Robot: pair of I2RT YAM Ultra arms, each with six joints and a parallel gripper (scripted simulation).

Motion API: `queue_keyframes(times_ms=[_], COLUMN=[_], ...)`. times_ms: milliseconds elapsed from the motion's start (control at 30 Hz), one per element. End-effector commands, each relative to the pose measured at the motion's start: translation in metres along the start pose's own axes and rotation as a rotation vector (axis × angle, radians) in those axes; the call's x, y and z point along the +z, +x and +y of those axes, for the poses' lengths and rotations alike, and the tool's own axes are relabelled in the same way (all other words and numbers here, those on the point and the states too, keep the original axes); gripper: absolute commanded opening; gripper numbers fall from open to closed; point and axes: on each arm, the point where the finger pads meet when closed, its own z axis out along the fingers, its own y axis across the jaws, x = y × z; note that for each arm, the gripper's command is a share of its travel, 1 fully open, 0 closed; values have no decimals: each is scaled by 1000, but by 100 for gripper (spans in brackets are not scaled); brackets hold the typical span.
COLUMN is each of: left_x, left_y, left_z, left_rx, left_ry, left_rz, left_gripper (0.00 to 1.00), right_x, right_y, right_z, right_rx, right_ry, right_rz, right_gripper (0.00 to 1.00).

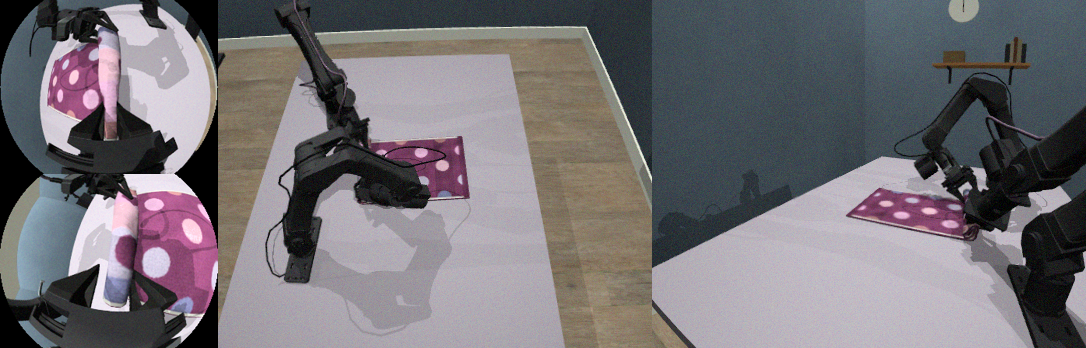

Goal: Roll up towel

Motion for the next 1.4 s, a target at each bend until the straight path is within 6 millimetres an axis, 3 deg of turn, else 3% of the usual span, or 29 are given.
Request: queue_keyframes(times_ms=[0,200,500,833,1100,1367], left_x=[2,2,2,0,-1,-3], left_y=[2,2,2,0,-1,-2], left_z=[-3,-3,-3,-2,-1,0], left_rx=[-5,-5,-38,-173,-284,-442], left_ry=[1,1,42,208,344,538], left_rz=[-2,-2,1,9,16,26], left_gripper=[18,18,18,18,18,18], right_x=[-5,-7,-31,-77,-75,-64], right_y=[-2,-3,-3,-3,-4,-8], right_z=[-2,1,1,2,4,13], right_rx=[-5,-5,-5,-5,-46,-230], right_ry=[8,8,8,8,65,325], right_rz=[-5,-5,-5,-5,-10,-36], right_gripper=[56,85,85,85,87,90])
